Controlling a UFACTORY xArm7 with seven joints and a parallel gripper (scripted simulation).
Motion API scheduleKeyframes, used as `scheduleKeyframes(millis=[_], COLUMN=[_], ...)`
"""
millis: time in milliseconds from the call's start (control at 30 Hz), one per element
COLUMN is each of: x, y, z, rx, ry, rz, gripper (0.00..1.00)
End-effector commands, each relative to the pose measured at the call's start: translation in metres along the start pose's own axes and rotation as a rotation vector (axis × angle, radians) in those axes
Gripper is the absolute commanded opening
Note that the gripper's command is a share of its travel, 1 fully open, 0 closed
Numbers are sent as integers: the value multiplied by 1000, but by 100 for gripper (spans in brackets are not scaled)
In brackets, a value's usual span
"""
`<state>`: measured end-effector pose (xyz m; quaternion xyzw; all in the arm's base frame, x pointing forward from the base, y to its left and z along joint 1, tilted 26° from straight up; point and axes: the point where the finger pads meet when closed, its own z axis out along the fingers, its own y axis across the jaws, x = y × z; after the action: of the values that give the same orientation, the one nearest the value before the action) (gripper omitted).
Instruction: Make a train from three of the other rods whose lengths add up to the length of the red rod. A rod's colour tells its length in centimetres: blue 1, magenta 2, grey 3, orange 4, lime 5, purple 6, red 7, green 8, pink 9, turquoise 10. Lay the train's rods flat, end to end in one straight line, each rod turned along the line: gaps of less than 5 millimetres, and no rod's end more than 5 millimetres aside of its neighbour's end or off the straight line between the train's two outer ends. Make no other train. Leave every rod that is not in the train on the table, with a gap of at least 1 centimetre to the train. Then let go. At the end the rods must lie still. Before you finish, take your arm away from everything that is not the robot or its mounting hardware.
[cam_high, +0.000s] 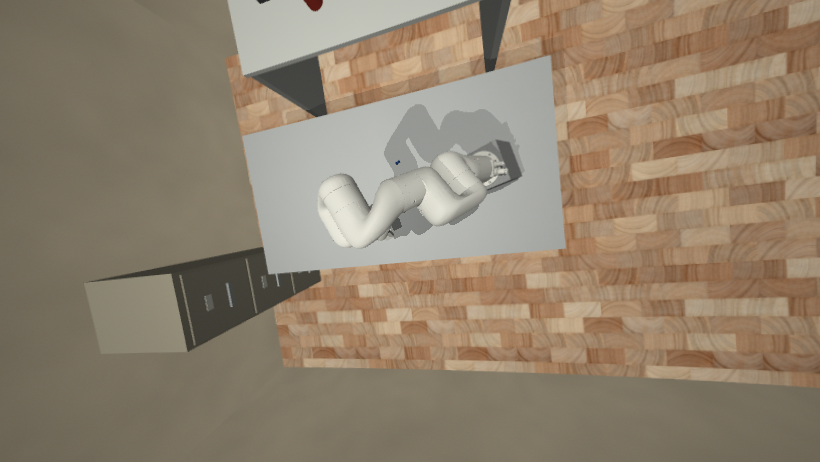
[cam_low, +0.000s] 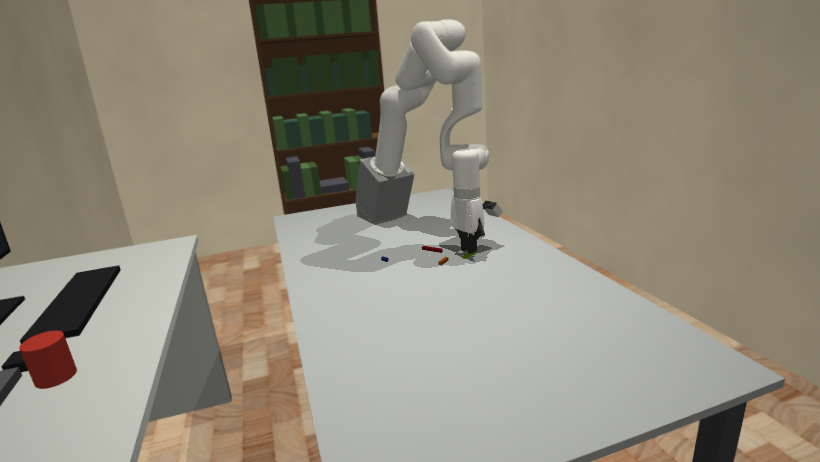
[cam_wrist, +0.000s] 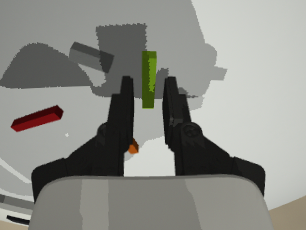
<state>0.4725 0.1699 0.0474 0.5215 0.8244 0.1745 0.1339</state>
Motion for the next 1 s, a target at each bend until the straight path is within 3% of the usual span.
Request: scheduleKeyframes(millis=[0,967], x=[0,0], y=[1,1], z=[-1,5], rx=[-3,-3], ry=[0,0], rz=[0,0], gripper=[24,24])
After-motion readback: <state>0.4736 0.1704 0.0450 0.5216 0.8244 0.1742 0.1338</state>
